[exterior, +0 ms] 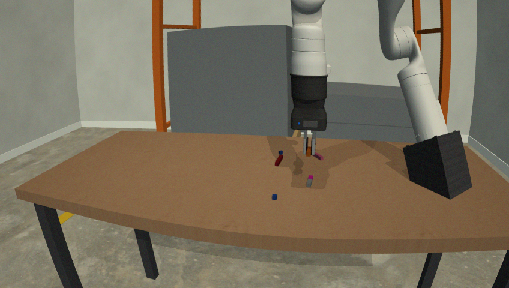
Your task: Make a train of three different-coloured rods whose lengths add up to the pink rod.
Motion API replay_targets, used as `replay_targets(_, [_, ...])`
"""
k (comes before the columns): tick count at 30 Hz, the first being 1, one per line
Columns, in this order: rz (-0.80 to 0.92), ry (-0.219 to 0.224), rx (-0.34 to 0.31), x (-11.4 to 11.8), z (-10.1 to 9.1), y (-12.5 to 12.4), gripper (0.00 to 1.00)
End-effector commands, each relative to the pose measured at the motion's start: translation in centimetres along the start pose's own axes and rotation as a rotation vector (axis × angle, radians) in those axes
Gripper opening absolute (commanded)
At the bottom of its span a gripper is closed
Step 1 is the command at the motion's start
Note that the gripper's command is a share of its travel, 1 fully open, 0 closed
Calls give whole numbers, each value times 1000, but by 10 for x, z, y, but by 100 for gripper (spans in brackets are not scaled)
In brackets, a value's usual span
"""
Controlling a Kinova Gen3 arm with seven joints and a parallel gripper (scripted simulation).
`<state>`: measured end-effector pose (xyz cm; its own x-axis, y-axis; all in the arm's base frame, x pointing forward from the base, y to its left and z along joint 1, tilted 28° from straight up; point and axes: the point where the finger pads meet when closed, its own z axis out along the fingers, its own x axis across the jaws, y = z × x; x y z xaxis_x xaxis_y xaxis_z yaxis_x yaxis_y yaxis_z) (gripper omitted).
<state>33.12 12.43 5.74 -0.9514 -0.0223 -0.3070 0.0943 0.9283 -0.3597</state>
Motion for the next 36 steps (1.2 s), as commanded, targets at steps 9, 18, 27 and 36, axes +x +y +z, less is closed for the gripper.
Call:
replay_targets(9, [4, 2, 3, 0, 39, -2, 24])
replay_targets(18, [4, 2, 3, 0, 67, -2, 24])
replay_targets(27, [4, 2, 3, 0, 81, -2, 24])
replay_targets(36, [4, 2, 3, 0, 81, -2, 24])
